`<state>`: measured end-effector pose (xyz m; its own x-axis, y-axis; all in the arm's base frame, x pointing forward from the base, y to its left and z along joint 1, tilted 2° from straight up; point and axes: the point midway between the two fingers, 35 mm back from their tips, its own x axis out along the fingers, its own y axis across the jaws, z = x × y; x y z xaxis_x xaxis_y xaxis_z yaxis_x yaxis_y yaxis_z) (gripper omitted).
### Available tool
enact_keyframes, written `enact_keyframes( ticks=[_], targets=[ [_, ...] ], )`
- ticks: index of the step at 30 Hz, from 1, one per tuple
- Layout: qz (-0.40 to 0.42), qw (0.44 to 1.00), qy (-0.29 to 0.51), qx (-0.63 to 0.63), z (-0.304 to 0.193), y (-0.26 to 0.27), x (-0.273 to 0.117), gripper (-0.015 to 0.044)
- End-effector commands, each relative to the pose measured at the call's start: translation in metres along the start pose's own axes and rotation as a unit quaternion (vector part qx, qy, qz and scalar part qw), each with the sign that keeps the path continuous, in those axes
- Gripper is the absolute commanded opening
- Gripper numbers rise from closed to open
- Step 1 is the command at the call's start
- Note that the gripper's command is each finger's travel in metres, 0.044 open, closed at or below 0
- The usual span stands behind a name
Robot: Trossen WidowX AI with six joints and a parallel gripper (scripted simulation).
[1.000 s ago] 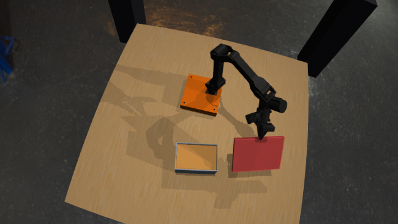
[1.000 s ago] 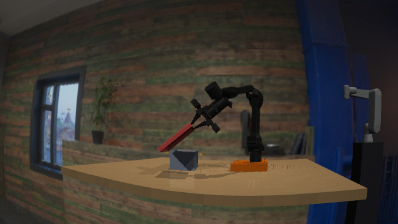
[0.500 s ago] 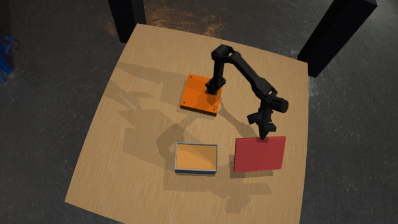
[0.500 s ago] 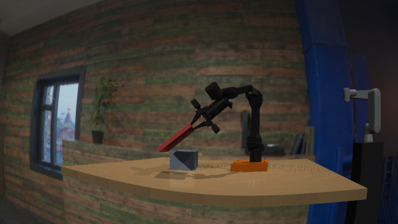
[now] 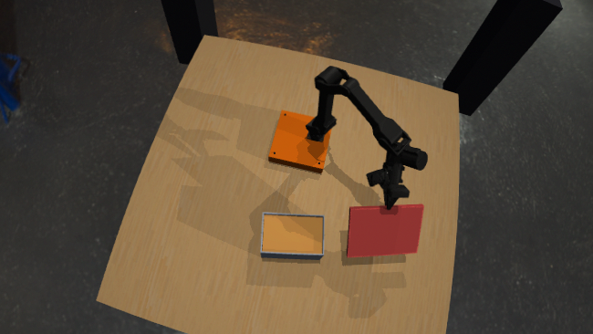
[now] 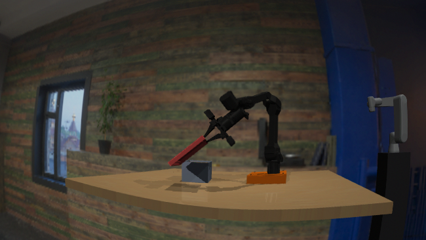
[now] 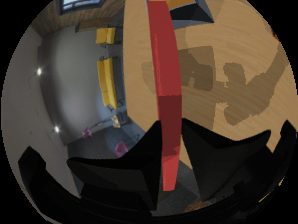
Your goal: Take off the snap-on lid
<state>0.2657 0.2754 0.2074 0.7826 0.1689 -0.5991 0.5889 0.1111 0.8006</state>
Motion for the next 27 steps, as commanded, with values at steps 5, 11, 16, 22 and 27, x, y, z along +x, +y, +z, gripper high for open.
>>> enact_keyframes(
  ticks=[5,11,16,22,27],
  targets=[
    [0.000,1.000,-0.002,-0.003,0.001,-0.007,0.005,0.0000],
    [0.000,1.000,-0.002,-0.003,0.001,-0.011,0.009,0.0000],
    [0.000,1.000,-0.002,-0.003,0.001,-0.014,0.011,0.0000],
    [0.000,1.000,-0.002,-0.003,0.001,-0.017,0.014,0.0000],
    [0.000,1.000,-0.002,-0.003,0.001,-0.020,0.017,0.0000]
  ],
)
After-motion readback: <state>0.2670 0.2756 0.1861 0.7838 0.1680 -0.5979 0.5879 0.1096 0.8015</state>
